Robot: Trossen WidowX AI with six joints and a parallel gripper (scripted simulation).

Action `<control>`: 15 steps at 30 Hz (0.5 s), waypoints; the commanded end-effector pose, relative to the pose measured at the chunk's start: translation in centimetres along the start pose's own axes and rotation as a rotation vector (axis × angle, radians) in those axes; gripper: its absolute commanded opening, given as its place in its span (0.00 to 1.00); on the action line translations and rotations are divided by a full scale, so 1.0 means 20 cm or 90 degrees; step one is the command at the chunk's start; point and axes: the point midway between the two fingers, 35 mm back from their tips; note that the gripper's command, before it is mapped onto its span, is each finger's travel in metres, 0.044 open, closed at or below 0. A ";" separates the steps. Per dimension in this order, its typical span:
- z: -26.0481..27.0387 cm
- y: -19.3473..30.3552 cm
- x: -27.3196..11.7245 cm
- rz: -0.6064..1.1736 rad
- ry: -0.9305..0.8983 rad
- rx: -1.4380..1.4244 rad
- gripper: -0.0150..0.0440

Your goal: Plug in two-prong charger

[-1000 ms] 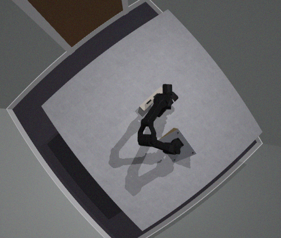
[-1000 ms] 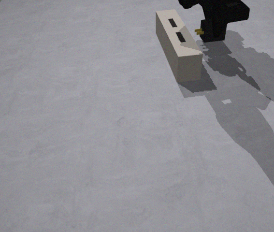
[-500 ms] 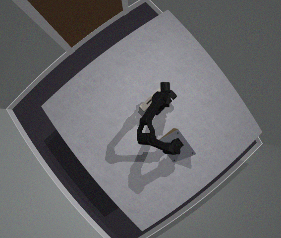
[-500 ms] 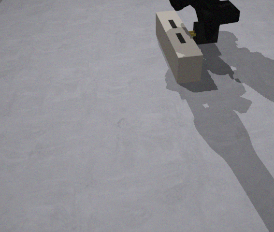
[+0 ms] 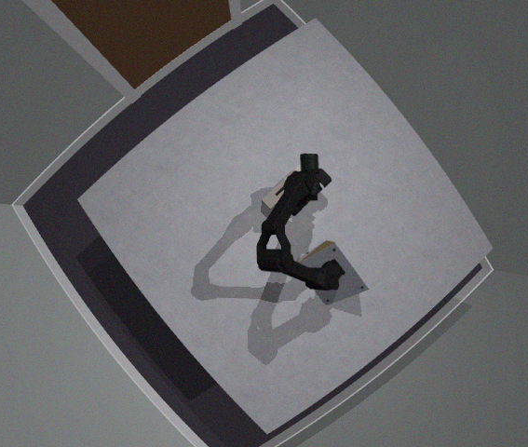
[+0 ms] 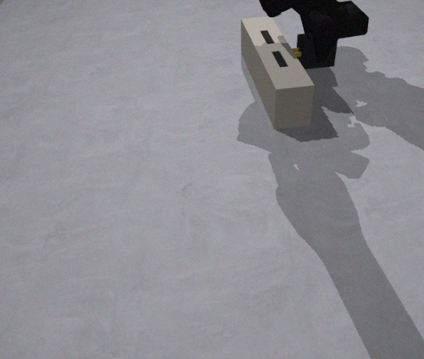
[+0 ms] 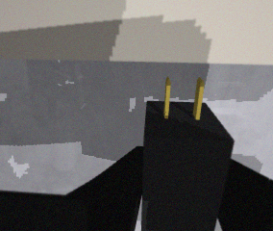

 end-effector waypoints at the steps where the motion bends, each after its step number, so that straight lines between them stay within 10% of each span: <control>1: 0.00 -0.01 0.00 -0.001 -0.003 0.003 0.25; 15: 0.01 -0.02 0.00 -0.001 -0.003 0.003 0.25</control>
Point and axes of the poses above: the point midway between the two fingers, 35 mm back from their tips, its own x axis out along the fingers, its own z axis across the jaws, y = z × x, and after that the axes turned 2 degrees about x, right-handed
